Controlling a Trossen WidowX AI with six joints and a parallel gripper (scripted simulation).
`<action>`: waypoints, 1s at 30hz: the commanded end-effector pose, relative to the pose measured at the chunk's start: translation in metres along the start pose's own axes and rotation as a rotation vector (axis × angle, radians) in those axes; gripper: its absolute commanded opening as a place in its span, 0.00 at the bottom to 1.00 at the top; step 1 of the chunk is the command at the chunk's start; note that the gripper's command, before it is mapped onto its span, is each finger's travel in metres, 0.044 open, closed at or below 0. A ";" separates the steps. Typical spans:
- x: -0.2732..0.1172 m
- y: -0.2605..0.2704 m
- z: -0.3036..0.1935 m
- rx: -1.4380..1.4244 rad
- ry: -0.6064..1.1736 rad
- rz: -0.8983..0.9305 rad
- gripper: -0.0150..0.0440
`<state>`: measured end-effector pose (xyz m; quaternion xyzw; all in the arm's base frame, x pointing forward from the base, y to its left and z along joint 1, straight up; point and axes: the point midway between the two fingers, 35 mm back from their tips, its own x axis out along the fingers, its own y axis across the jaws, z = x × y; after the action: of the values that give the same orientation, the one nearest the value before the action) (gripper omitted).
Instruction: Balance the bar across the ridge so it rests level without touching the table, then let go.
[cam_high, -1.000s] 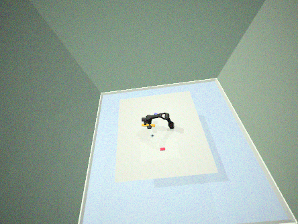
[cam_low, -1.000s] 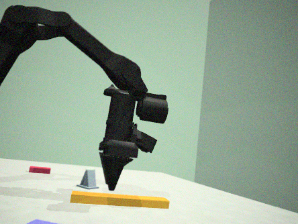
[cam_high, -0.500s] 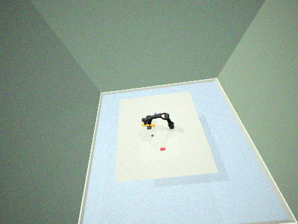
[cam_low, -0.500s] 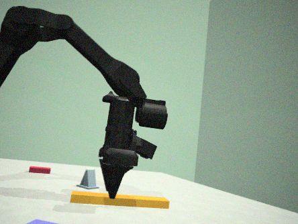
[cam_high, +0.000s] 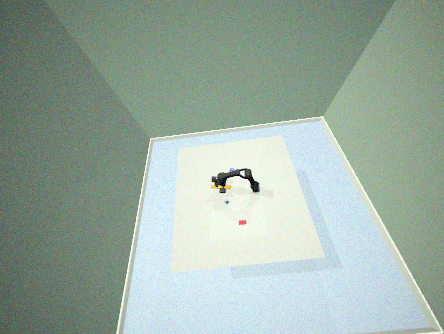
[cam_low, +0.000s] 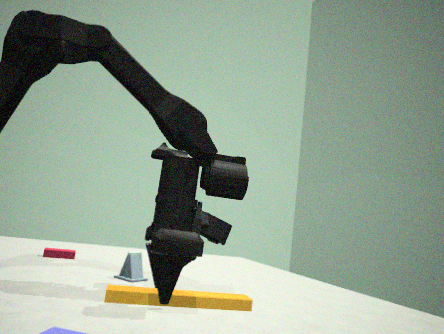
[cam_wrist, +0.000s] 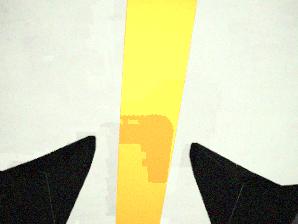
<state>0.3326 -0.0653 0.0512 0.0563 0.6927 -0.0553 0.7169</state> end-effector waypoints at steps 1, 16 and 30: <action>0.001 -0.001 0.000 0.006 0.001 -0.005 0.79; 0.000 0.000 0.000 0.000 0.001 0.000 0.44; -0.028 0.000 0.004 0.002 0.000 -0.002 0.25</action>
<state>0.3346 -0.0656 0.0725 0.0565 0.6929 -0.0552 0.7167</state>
